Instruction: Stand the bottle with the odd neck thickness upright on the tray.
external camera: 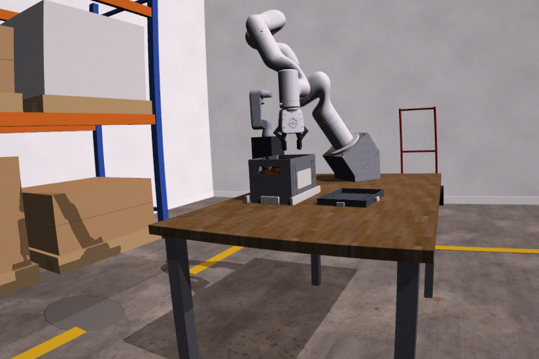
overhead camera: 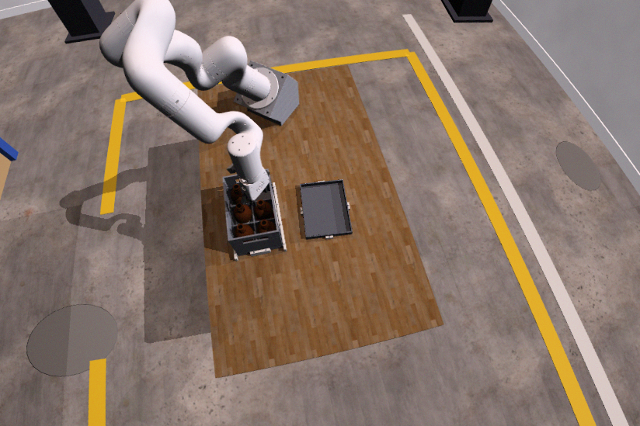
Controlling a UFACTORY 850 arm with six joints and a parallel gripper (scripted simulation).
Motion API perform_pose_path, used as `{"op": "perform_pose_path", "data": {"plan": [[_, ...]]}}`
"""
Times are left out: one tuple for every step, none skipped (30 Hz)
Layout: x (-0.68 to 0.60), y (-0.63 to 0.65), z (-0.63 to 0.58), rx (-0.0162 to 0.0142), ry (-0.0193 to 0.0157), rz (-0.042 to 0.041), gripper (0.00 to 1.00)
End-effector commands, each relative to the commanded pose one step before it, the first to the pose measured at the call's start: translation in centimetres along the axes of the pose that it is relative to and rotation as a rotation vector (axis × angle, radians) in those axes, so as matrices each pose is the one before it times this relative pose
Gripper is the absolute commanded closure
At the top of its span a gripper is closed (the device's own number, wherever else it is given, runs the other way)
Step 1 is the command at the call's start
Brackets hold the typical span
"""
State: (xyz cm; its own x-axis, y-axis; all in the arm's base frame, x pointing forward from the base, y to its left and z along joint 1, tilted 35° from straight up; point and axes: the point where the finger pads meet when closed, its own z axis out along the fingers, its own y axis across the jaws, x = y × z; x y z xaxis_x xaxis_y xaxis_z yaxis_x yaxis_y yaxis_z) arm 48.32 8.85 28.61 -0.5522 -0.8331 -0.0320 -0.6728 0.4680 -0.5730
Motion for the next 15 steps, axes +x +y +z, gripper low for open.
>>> {"op": "perform_pose_path", "data": {"plan": [[-0.069,-0.055,0.57,0.00156,-0.00136,0.00058,0.35],[0.0,0.0,0.0,0.0,0.0,0.0,0.35],[-0.003,0.0,0.124,0.00002,0.0,0.0,0.35],[-0.002,0.0,0.121,0.0,0.0,0.0,0.35],[-0.002,0.001,0.117,-0.00001,0.0,0.0,0.35],[-0.002,0.001,0.113,-0.00002,0.0,0.0,0.35],[-0.002,0.0,0.106,0.00002,0.0,0.0,0.35],[-0.002,0.0,0.101,0.00001,0.0,0.0,0.35],[-0.002,0.0,0.095,0.0,0.0,0.0,0.35],[-0.001,0.001,0.09,-0.00001,0.0,0.0,0.35],[-0.001,0.001,0.083,-0.00002,0.0,0.0,0.35],[-0.002,0.0,0.076,0.00002,0.0,0.0,0.35],[-0.001,0.0,0.069,0.00001,0.0,0.0,0.35],[-0.001,0.0,0.063,0.00001,0.0,0.0,0.35],[-0.001,0.0,0.056,0.0,0.0,0.0,0.35]]}}
